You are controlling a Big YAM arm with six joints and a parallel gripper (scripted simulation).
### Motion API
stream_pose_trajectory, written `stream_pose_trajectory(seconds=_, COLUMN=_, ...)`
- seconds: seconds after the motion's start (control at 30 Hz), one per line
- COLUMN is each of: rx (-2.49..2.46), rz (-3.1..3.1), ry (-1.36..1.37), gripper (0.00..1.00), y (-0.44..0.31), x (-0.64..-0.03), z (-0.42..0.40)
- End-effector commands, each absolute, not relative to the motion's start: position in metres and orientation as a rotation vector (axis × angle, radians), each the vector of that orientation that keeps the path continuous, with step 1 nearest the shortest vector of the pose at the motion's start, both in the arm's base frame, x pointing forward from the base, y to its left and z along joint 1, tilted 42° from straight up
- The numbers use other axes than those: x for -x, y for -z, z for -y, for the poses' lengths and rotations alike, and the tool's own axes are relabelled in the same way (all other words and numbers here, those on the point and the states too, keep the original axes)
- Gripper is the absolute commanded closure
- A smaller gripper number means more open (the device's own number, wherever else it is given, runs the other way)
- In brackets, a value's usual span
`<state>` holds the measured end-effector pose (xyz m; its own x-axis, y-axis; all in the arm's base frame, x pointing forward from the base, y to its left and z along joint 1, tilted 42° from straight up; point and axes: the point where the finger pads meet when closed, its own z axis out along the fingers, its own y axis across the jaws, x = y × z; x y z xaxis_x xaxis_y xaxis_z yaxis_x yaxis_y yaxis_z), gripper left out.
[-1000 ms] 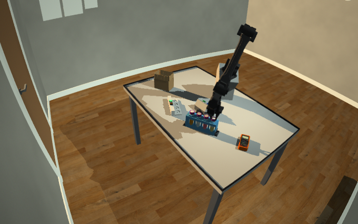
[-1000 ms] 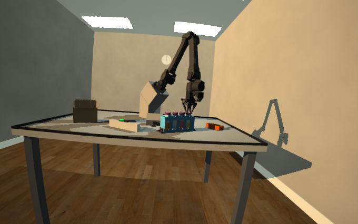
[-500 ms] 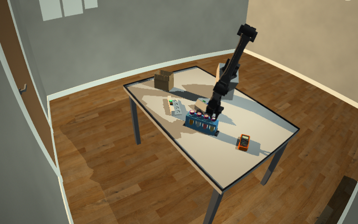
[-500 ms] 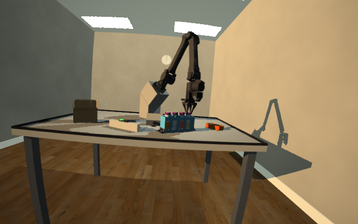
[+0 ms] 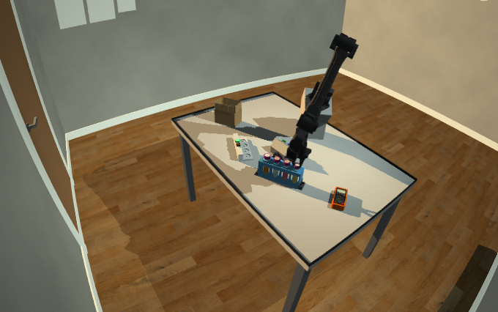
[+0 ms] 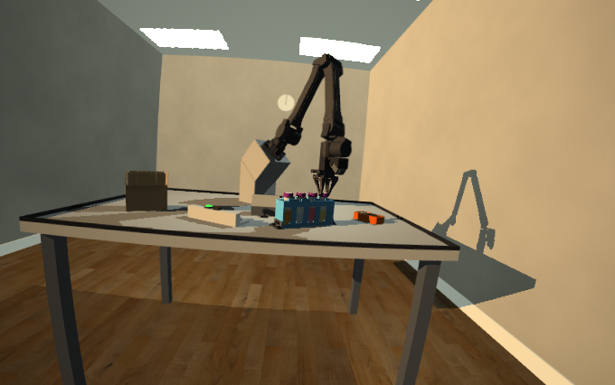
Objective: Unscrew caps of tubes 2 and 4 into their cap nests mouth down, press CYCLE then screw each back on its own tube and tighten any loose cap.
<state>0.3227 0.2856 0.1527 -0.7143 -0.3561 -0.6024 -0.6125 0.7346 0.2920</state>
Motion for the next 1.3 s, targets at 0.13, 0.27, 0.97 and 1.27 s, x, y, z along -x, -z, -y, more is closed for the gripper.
stream_pose_trajectory(seconds=0.13, rx=0.585, rz=-2.444, ry=-0.717, gripper=1.00, y=-0.166, x=-0.331, z=-0.293)
stream_pose_trajectory(seconds=0.27, rx=0.585, rz=-2.444, ry=-0.717, gripper=0.51, y=-0.166, x=-0.331, z=-0.293)
stream_pose_trajectory(seconds=0.97, rx=0.592, rz=-2.421, ry=-0.710, gripper=0.51, y=-0.193, x=-0.326, z=-0.274)
stream_pose_trajectory(seconds=1.27, rx=0.593, rz=-2.422, ry=-0.708, gripper=0.51, y=-0.208, x=-0.317, z=-0.261)
